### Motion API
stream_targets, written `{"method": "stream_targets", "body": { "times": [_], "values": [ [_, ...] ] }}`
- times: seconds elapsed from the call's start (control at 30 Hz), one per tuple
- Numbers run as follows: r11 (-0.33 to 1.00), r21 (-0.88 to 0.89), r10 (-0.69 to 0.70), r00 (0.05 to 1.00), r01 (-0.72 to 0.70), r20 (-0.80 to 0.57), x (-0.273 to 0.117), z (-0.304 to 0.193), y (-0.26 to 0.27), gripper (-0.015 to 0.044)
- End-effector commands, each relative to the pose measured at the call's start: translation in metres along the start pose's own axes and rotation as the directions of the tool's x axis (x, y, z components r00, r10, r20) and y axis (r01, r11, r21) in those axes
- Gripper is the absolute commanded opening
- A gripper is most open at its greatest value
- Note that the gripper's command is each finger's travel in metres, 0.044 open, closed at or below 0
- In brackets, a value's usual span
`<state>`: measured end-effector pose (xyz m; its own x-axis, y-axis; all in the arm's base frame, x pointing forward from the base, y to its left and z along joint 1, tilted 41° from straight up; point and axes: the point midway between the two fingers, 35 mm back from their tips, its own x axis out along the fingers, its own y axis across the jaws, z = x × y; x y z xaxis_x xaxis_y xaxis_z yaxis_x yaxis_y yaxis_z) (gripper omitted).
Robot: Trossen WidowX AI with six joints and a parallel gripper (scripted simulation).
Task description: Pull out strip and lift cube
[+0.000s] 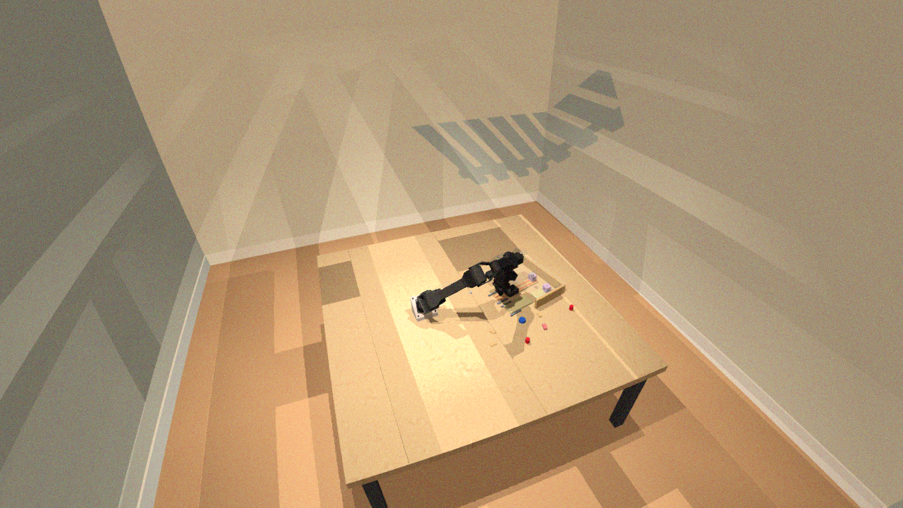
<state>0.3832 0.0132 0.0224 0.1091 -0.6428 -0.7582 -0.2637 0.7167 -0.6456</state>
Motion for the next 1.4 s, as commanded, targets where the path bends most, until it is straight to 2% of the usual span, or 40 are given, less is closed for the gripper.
{"method": "stream_targets", "body": {
  "times": [0.0,1.37],
  "values": [
    [1.000,0.000,-0.003,1.000,0.003,-0.001,0.002,-0.001,-0.001,0.0000],
    [1.000,-0.002,-0.003,1.000,0.003,-0.004,0.004,-0.065,0.001,0.0000]
  ]
}}
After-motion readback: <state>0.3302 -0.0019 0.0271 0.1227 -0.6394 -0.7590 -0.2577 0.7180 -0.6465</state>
